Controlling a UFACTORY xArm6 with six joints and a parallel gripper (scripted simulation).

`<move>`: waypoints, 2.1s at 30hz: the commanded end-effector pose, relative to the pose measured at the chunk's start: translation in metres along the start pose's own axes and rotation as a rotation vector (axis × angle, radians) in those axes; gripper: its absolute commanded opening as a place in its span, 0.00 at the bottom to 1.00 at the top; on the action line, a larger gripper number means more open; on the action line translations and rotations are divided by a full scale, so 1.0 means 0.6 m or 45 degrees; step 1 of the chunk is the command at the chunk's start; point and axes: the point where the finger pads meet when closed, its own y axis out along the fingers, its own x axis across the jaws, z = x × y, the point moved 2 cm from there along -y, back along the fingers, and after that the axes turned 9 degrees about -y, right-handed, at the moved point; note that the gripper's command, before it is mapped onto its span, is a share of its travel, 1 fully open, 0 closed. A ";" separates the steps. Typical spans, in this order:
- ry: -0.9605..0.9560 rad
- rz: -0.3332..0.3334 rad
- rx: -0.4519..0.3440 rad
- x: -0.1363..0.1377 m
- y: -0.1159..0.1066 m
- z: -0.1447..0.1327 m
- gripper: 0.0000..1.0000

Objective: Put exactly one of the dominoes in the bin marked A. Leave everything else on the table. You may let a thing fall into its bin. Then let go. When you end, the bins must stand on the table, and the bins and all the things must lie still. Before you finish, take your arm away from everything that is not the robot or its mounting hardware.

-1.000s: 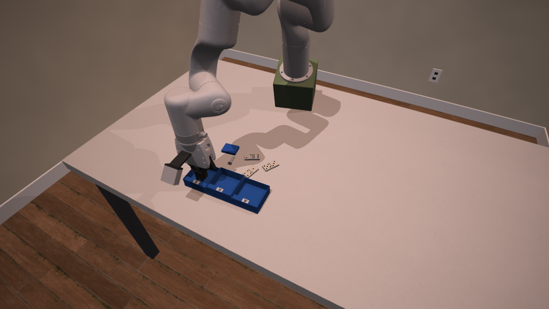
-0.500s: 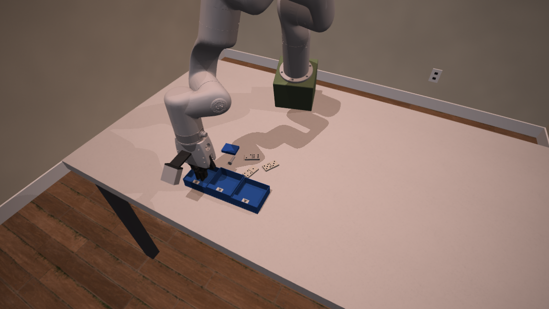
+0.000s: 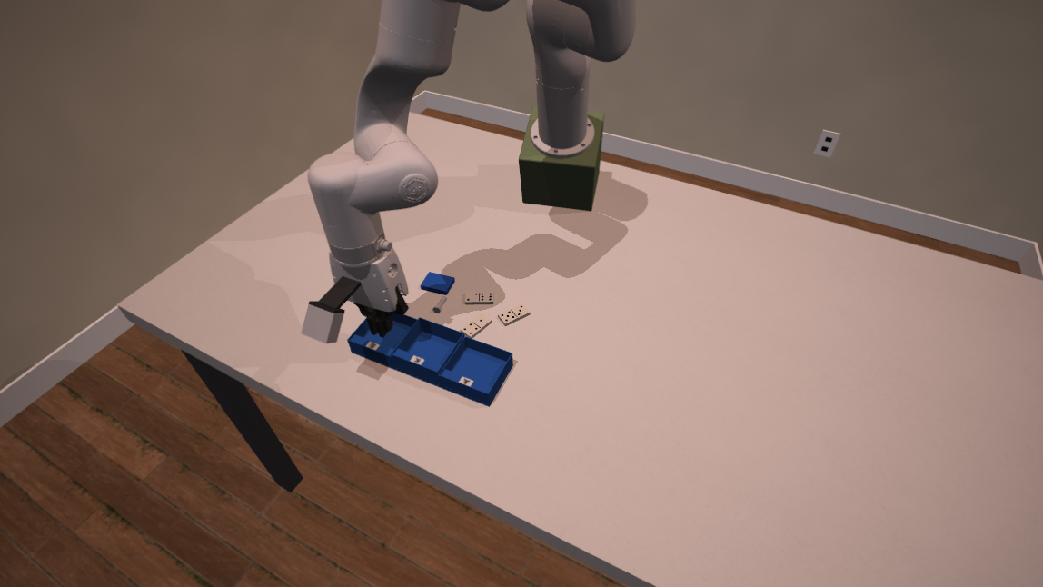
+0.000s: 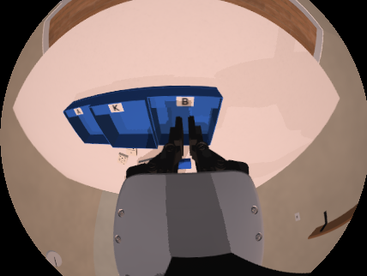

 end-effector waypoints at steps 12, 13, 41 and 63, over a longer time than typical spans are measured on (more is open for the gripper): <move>0.000 -0.003 0.005 0.001 -0.051 0.003 0.07; 0.000 -0.003 0.005 0.001 -0.058 0.003 0.07; 0.000 -0.002 0.005 -0.137 -0.045 0.027 0.07; 0.000 -0.002 0.005 -0.137 0.029 0.027 0.07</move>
